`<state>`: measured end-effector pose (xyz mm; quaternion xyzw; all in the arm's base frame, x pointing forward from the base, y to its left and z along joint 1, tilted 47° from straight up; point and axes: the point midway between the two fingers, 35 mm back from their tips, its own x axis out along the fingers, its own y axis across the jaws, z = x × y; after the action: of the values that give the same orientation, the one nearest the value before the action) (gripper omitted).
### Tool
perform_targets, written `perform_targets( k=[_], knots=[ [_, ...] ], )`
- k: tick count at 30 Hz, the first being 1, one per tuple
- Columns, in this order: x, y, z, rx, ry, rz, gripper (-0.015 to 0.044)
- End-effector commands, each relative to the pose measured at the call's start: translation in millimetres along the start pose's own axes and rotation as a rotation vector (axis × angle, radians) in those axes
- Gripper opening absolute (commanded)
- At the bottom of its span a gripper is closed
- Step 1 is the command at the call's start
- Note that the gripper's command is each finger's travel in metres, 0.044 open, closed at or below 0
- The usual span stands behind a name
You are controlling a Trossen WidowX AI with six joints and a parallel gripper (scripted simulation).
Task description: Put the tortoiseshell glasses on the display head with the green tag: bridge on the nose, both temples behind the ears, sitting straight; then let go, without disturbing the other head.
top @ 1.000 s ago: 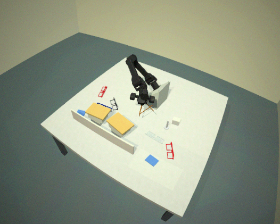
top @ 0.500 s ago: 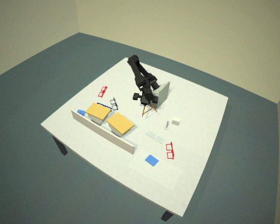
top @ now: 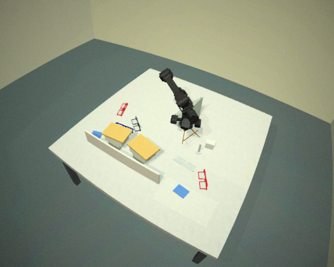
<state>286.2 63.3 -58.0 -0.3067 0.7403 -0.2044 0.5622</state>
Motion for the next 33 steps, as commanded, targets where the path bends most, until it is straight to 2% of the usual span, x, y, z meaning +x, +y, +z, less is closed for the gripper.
perform_targets(
  k=[1,11,21,33],
  knots=[
    [2.2,29.9,4.0,0.003,0.002,0.002,0.0000],
    [9.2,85.3,4.8,0.006,0.006,-0.004,0.0000],
    [12.4,86.3,5.1,0.006,0.006,-0.004,0.0000],
    [69.9,85.2,4.4,0.007,0.006,-0.007,0.0000]
  ],
)
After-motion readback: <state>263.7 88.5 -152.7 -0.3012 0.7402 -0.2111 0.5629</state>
